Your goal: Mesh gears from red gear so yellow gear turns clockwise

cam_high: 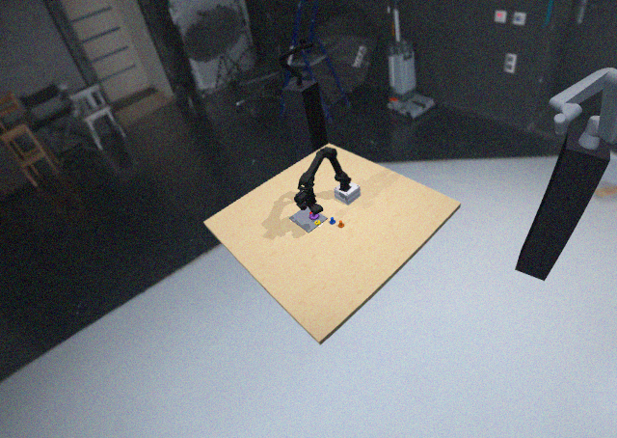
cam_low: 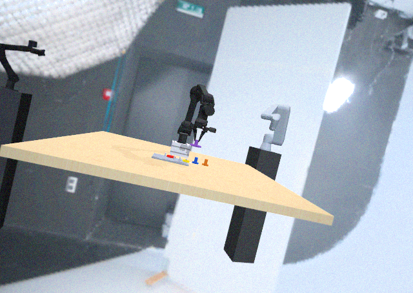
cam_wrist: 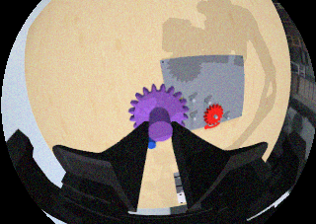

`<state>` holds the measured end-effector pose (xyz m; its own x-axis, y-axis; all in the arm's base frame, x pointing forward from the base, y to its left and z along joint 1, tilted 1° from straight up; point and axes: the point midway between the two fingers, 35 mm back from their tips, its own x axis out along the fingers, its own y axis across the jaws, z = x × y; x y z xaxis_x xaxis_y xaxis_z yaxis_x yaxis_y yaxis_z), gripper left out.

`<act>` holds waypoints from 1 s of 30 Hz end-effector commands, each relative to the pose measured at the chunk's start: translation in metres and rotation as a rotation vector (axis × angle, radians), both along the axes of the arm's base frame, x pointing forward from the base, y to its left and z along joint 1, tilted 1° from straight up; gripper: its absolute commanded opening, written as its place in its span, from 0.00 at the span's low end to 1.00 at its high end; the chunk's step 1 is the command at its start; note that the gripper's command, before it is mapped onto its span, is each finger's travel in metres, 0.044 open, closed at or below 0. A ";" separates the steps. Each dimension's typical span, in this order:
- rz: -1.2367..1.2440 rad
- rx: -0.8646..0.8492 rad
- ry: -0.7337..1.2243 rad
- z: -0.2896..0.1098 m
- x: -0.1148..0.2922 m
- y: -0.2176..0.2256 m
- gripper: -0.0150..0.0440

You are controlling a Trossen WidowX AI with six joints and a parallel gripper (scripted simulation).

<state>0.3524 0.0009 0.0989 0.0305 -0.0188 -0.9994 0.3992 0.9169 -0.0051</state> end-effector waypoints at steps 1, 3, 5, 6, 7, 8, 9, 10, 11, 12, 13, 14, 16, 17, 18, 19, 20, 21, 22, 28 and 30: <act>0.003 -0.004 -0.002 -0.002 -0.005 -0.005 0.25; 0.003 -0.004 -0.002 -0.004 -0.007 -0.007 0.25; 0.003 -0.004 -0.002 -0.006 -0.009 -0.009 0.25; 0.003 -0.004 -0.001 -0.007 -0.010 -0.010 0.25; 0.003 -0.004 -0.001 -0.008 -0.011 -0.011 0.25; 0.003 -0.004 -0.001 -0.009 -0.012 -0.012 0.25; 0.003 -0.004 -0.001 -0.010 -0.013 -0.013 0.25; 0.003 -0.005 -0.001 -0.011 -0.014 -0.014 0.25; 0.003 -0.005 -0.001 -0.011 -0.015 -0.015 0.25; 0.003 -0.005 -0.001 -0.012 -0.016 -0.016 0.25; 0.003 -0.005 -0.001 -0.013 -0.018 -0.017 0.25; 0.003 -0.005 -0.001 -0.014 -0.019 -0.018 0.25; 0.003 -0.005 0.000 -0.016 -0.021 -0.019 0.25; 0.003 -0.005 0.000 -0.017 -0.022 -0.020 0.25; 0.003 -0.005 0.000 -0.018 -0.023 -0.021 0.25; 0.003 -0.005 0.000 -0.019 -0.024 -0.022 0.25; 0.003 -0.006 0.000 -0.020 -0.025 -0.023 0.25; 0.003 -0.006 0.000 -0.021 -0.026 -0.024 0.25; 0.003 -0.006 0.000 -0.021 -0.028 -0.025 0.25; 0.003 -0.006 0.001 -0.027 -0.035 -0.030 0.25; 0.003 -0.007 0.001 -0.029 -0.037 -0.032 0.25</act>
<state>0.3205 -0.0277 0.0720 0.0275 -0.0214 -0.9994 0.3992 0.9168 -0.0086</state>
